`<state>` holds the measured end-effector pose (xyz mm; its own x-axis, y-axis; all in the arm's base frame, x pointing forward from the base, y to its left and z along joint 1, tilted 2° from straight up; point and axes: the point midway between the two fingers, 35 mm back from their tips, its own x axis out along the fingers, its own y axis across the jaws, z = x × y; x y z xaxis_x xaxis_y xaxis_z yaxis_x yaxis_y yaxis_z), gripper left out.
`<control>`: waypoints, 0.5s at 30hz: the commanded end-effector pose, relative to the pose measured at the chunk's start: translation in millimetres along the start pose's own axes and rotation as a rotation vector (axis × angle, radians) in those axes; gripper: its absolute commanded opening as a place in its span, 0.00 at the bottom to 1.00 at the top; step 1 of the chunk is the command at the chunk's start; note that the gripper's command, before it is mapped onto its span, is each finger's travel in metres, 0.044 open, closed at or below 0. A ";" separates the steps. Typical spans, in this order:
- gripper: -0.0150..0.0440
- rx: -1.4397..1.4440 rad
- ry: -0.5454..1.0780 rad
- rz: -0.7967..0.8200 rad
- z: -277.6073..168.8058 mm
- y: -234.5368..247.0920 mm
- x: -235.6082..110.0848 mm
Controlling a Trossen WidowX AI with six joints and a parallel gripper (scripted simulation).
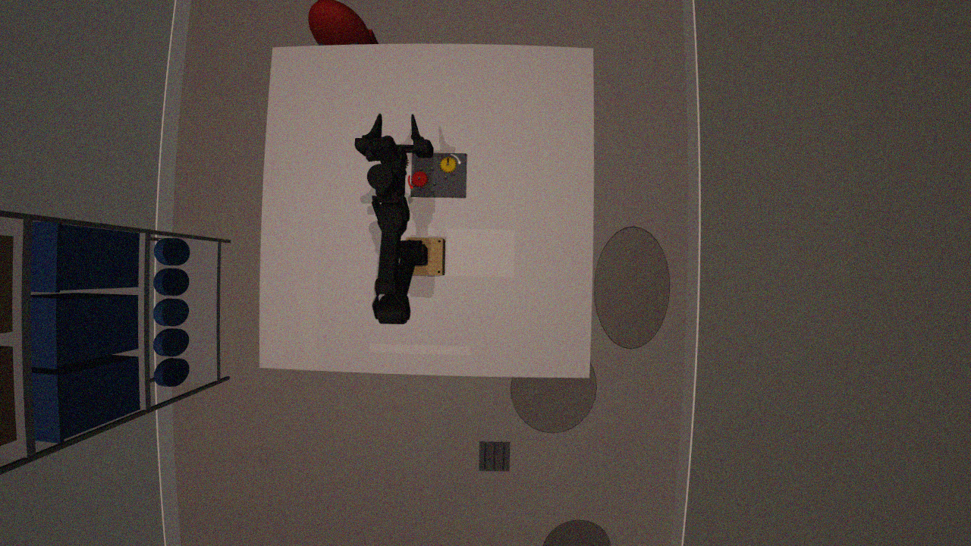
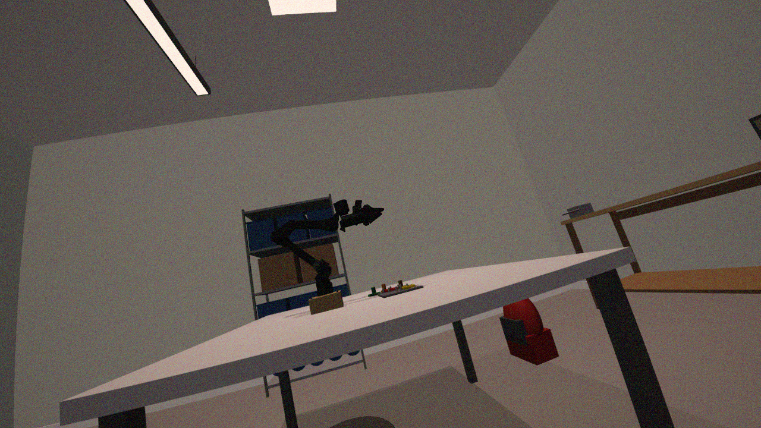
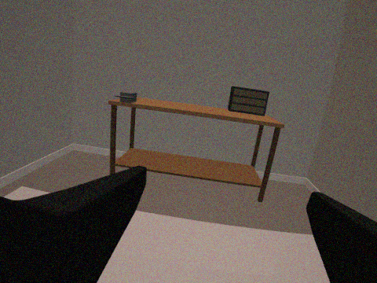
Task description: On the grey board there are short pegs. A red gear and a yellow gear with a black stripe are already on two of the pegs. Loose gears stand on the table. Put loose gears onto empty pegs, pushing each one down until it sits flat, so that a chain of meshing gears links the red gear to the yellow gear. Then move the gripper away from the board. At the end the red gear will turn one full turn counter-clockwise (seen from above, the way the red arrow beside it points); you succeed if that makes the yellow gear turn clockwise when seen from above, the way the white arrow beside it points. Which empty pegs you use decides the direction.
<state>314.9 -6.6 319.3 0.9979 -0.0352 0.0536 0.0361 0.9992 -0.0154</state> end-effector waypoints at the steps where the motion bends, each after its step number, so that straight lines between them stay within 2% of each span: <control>1: 0.98 0.010 0.011 0.003 -2.4 1.0 1.0; 3: 1.00 0.089 0.100 0.026 -21.6 9.6 7.6; 8: 1.00 0.369 0.456 0.044 -95.9 43.9 16.3; 12: 1.00 0.564 0.761 -0.033 -154.9 70.8 3.8; 15: 1.00 0.677 0.981 -0.148 -194.2 87.5 -15.8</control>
<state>326.6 62.2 156.8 0.7509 0.1318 -0.6471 0.2592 0.8424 0.4724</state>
